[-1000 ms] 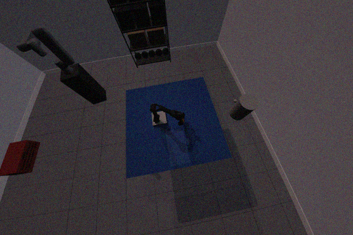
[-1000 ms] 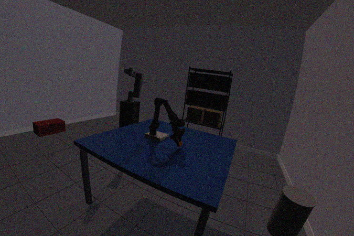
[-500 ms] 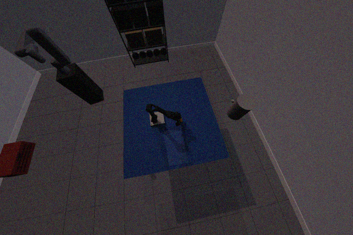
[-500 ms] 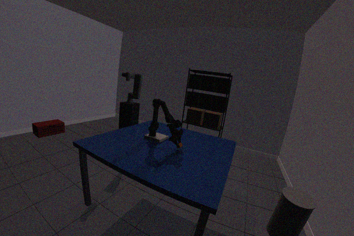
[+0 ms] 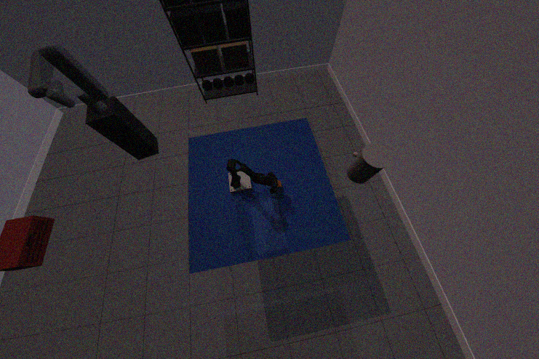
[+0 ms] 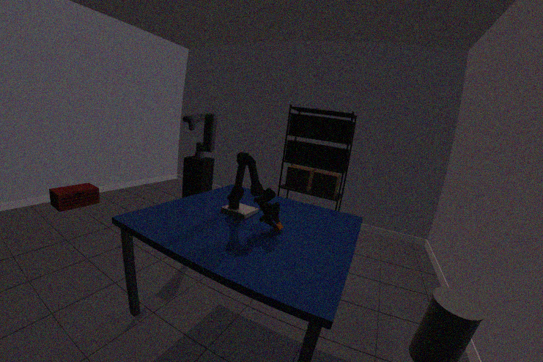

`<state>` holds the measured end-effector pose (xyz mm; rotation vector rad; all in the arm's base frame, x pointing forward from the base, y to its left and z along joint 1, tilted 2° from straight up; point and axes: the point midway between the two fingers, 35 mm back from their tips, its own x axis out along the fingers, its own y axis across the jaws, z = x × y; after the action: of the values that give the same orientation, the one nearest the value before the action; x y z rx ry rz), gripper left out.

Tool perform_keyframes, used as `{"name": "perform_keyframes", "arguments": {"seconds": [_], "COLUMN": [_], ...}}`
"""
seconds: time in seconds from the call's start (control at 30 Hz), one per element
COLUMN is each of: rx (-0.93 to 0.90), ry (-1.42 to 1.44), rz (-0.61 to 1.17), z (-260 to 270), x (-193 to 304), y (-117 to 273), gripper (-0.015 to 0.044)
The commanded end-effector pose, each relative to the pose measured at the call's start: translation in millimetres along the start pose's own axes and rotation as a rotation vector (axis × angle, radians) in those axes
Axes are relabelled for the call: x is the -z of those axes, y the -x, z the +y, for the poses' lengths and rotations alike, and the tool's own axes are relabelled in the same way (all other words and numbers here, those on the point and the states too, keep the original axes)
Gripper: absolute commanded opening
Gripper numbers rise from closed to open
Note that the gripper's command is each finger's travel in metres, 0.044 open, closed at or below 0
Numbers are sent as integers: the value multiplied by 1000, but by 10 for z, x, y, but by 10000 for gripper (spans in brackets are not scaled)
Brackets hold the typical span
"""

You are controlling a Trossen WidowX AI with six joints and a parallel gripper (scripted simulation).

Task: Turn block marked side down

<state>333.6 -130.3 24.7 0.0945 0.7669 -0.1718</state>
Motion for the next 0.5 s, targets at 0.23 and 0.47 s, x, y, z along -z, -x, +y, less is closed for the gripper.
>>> {"name": "perform_keyframes", "arguments": {"seconds": [0.23,0.47], "rx": [-4,-6], "ry": [-10,-7], "rz": [-144,-237], "z": [10,28], "x": [152,202], "y": [-78,-36], "gripper": [0,0]}}
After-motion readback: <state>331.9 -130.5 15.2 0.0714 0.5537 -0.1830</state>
